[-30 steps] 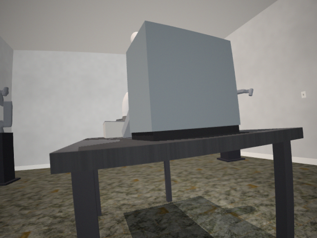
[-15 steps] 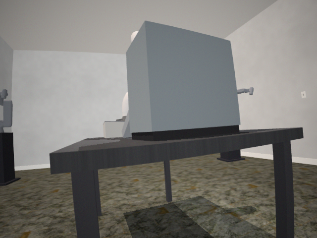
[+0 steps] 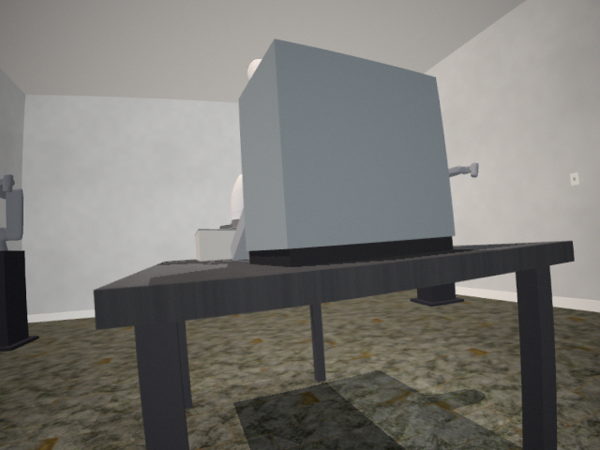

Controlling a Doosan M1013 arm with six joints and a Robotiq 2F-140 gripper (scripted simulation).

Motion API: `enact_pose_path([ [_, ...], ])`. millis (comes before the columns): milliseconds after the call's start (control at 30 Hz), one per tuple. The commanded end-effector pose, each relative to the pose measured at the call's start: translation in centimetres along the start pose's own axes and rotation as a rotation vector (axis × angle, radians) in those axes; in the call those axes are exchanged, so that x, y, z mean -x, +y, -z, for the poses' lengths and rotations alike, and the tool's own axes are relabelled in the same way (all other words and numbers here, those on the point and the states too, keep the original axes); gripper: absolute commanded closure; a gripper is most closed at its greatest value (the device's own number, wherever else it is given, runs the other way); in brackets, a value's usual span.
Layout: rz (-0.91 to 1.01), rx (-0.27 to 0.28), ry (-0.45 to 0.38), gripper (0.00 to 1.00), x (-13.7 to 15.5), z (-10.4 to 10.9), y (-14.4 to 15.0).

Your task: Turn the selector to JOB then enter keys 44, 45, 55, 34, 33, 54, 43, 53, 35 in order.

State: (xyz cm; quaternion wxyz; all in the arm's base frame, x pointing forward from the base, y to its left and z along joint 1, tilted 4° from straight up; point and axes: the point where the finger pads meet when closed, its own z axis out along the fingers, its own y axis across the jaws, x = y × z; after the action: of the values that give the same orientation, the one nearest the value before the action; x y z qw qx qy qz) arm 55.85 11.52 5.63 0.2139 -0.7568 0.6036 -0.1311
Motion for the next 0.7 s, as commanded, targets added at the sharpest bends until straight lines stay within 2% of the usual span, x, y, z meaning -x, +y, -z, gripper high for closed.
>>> enact_pose_path([
  [0,-0.005,-0.001,0.000,1.00,0.03,-0.27,-0.09],
  [667,-0.005,-0.001,0.000,1.00,0.03,-1.20,-0.09],
])
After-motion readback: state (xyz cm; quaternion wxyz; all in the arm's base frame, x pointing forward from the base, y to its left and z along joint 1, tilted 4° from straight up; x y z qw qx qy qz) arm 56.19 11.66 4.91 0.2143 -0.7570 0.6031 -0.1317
